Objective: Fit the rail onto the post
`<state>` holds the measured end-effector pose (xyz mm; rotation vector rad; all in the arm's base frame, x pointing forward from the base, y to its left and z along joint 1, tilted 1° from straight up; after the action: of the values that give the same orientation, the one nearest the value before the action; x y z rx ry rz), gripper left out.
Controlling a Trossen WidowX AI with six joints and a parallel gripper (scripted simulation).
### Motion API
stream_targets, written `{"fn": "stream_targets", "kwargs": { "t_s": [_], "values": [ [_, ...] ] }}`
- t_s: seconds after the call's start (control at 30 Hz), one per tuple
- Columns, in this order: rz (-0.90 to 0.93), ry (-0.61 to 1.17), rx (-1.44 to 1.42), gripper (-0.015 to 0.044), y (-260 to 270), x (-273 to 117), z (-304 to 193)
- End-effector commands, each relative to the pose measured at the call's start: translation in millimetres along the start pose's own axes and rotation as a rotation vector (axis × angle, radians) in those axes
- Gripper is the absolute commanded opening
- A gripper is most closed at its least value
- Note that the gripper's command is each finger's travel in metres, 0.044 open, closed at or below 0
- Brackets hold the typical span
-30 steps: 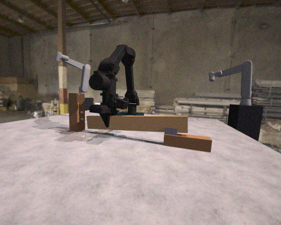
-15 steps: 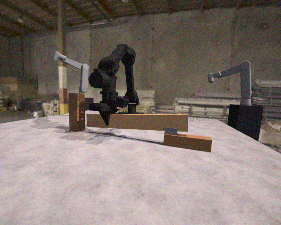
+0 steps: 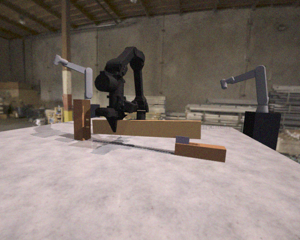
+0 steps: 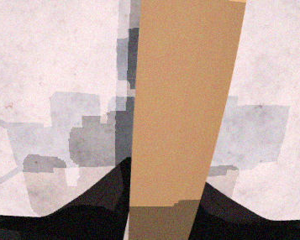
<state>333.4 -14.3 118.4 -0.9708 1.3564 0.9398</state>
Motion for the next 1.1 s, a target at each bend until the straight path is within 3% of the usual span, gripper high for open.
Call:
{"fn": "stream_targets", "kwargs": {
  "t_s": [0.0,1.07],
  "values": [
    [-0.009,-0.013,-0.002,0.0000,-1.2,-5.4,1.0],
    [-0.009,-0.013,-0.002,0.0000,-0.3,-8.4,0.8]
  ]
}}
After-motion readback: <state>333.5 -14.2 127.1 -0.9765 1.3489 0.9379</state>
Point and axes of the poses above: the point midway between the two fingers, 35 mm back from their tips, its own x axis out along the fingers, its own y axis across the jaws, z = x × y, the point moved 8 cm from there along -x, back along the fingers, and after that the axes turned 12 degrees about x, right-handed, at the moved point
